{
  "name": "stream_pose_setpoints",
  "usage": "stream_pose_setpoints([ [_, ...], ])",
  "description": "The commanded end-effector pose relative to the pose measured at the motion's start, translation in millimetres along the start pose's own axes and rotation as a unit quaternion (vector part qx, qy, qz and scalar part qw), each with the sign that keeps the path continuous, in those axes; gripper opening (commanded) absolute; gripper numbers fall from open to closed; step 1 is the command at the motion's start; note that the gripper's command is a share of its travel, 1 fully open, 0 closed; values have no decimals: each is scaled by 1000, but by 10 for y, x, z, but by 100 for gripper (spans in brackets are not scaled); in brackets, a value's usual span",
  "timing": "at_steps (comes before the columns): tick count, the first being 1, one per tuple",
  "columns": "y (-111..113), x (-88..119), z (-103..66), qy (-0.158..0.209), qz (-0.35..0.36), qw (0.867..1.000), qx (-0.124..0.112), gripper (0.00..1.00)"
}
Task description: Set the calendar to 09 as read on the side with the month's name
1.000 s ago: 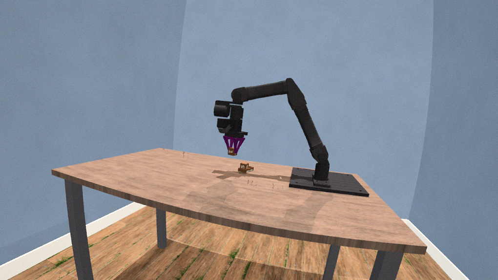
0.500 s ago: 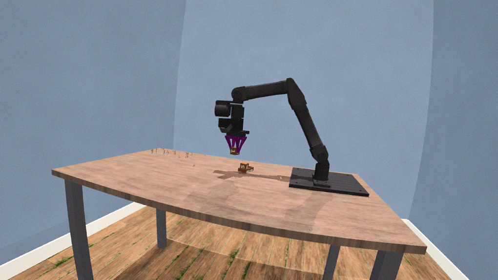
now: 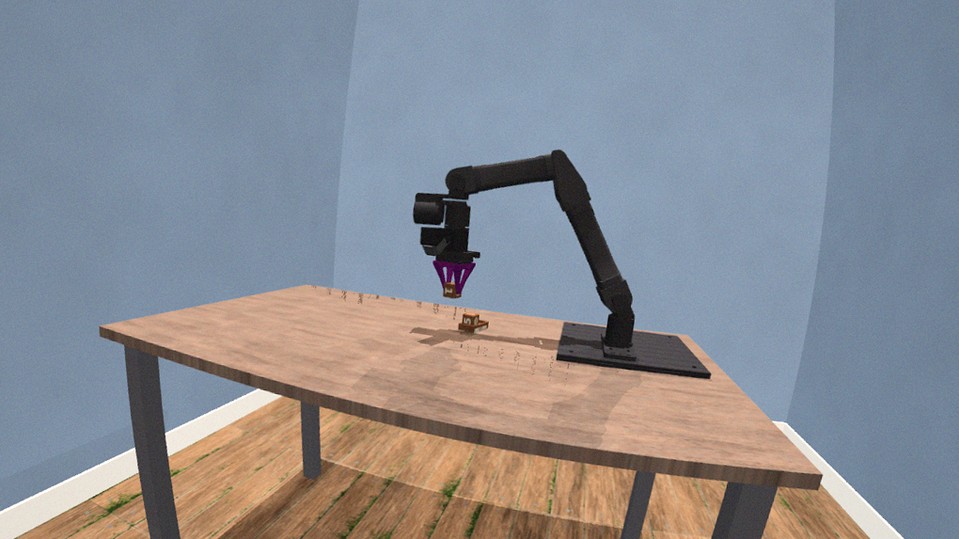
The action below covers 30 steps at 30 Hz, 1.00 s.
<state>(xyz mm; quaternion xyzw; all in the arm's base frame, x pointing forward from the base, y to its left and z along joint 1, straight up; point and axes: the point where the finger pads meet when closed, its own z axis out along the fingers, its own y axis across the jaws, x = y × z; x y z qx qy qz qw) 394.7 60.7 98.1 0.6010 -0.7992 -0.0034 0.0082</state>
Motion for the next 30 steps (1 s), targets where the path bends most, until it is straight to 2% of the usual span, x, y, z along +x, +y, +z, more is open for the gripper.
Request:
stream_pose_setpoints([
  [1,-23,-10,-83,-6,0,1000,11,27],
  [15,-25,-1,-84,-5,0,1000,11,27],
  [17,-48,162,-98,-5,1,1000,11,27],
  [20,-68,760,-143,-4,3,1000,11,27],
  [21,-68,760,-143,-4,3,1000,11,27],
  [23,-30,1122,-165,-4,4,1000,11,27],
  [24,-12,1226,-170,-4,4,1000,11,27],
  [30,-1,1281,-173,-3,5,1000,11,27],
])
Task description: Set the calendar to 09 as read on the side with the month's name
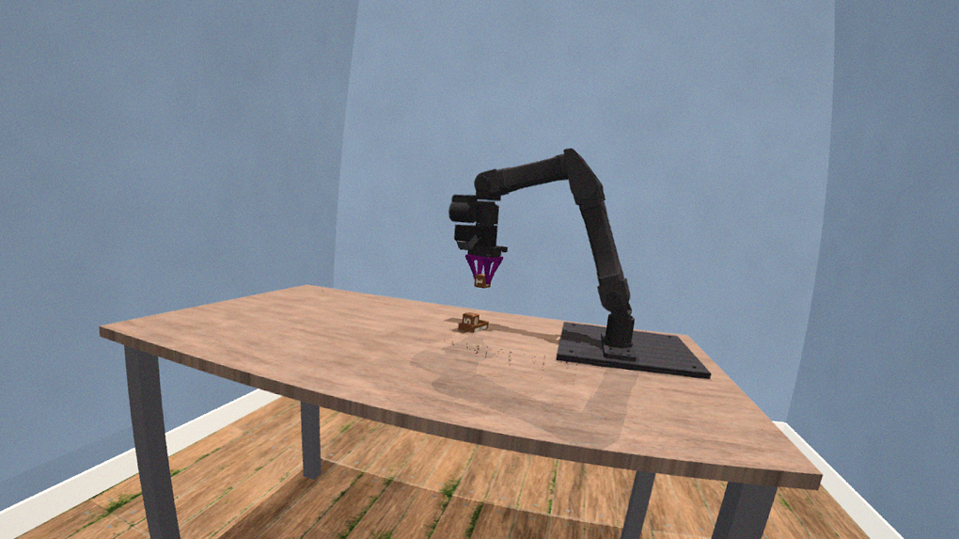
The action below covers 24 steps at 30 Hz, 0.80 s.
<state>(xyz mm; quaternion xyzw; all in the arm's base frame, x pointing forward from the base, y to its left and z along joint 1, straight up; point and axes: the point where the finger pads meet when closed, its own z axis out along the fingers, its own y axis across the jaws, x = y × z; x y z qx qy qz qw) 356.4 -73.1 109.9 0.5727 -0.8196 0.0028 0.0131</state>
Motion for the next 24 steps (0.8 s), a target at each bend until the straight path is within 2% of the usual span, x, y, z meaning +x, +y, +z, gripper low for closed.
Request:
stream_pose_setpoints([
  [1,8,-111,-69,-11,-30,999,9,27],
  [15,8,-111,-50,-11,-30,999,9,27],
  [24,4,-115,128,-11,-30,999,9,27],
])
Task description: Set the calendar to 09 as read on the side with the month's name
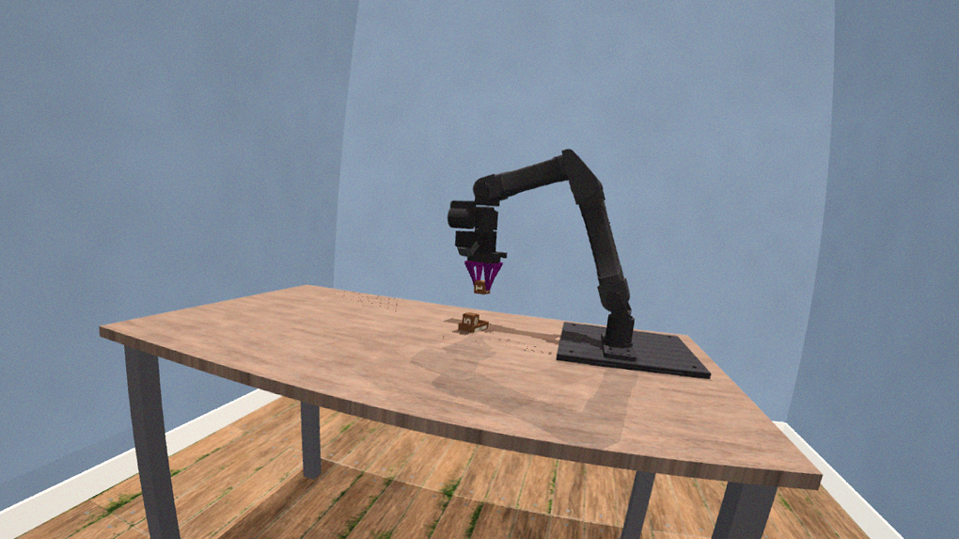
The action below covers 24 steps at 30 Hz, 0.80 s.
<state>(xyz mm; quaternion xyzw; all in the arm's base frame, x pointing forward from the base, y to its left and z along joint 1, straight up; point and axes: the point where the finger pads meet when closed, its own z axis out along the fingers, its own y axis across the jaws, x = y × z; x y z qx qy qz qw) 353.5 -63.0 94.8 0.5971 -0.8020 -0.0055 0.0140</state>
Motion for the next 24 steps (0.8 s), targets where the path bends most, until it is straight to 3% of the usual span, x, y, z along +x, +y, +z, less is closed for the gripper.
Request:
stream_pose_setpoints([
  [1,-59,-24,8,-7,0,1000,16,27],
  [15,-71,-28,363,-7,0,1000,16,27],
  [24,-73,-29,420,-7,0,1000,16,27],
])
